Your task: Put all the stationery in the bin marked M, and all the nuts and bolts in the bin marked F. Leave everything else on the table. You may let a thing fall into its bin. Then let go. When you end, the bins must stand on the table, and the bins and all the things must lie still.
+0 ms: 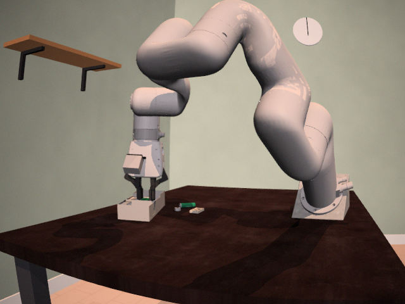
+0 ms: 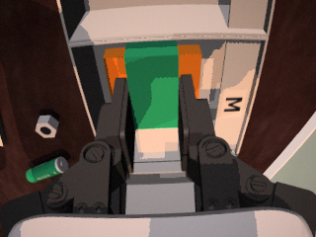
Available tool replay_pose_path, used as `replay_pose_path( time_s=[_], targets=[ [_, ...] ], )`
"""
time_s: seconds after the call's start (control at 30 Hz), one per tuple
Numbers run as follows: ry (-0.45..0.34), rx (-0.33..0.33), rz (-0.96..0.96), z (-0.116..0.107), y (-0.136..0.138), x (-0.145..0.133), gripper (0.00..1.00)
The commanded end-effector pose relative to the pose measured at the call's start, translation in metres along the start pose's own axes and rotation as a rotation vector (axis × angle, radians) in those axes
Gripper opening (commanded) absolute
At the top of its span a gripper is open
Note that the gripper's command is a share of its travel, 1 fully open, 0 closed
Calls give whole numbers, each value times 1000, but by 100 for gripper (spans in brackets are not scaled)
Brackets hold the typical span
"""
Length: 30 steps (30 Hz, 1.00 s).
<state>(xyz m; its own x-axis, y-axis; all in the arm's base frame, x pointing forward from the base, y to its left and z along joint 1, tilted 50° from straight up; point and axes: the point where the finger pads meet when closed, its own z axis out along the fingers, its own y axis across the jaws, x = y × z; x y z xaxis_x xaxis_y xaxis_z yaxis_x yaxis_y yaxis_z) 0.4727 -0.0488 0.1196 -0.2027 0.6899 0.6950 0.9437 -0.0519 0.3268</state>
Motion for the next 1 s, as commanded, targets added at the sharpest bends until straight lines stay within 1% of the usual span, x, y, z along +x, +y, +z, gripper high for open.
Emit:
replay_pose_path(
  time_s=[0.0,0.03,0.07,0.63,0.97],
  targets=[
    [-2,-2,-1,-1,1,0,0],
    [-2,-2,-1,-1,1,0,0],
    [-2,-2,-1,-1,1,0,29],
    [-2,-2,-1,-1,1,0,29],
    [-2,-2,-1,-12,1,0,29]
  ],
)
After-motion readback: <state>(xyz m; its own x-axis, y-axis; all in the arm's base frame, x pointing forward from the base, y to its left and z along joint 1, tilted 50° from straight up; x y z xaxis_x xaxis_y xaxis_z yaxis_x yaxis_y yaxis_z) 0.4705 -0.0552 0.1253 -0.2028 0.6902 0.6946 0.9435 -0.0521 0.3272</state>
